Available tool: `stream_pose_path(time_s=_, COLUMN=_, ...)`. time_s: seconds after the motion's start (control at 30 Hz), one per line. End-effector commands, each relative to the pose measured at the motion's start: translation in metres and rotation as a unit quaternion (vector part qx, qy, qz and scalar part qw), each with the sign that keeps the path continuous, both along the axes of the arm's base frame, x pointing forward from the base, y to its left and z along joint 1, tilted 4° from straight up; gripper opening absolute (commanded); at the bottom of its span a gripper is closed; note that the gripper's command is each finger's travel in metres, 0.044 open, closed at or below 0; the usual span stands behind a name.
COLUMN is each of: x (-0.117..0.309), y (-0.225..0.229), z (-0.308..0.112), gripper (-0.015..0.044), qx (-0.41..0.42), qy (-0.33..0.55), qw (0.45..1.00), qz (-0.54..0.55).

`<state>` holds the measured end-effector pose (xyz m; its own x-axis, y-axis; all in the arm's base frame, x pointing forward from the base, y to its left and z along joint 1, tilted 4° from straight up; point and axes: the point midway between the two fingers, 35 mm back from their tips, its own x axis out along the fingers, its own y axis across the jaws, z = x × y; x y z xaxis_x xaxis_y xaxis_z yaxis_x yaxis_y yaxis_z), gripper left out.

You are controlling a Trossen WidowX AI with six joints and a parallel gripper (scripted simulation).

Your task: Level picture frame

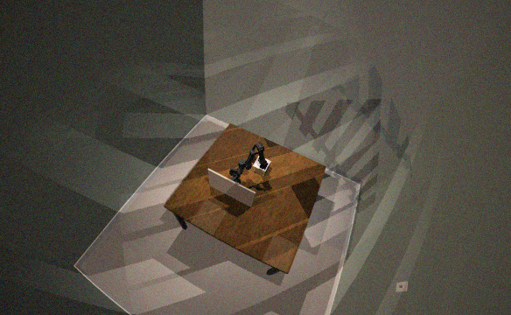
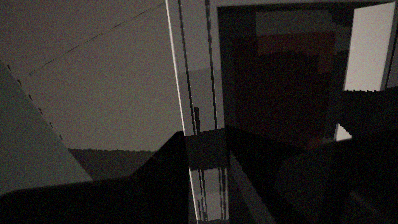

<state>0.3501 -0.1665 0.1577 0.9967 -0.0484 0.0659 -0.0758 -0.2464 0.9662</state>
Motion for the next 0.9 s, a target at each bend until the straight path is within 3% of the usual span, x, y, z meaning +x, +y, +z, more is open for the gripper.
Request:
stream_pose_path(time_s=0.0, x=-0.0004, y=0.0007, z=0.0041, gripper=0.0, qx=-0.005, qy=-0.004, qw=1.0, qz=-0.002)
stream_pose_path(time_s=0.87, x=-0.0003, y=0.0, z=0.002, gripper=0.0, qx=-0.005, qy=-0.004, qw=1.0, qz=-0.002)
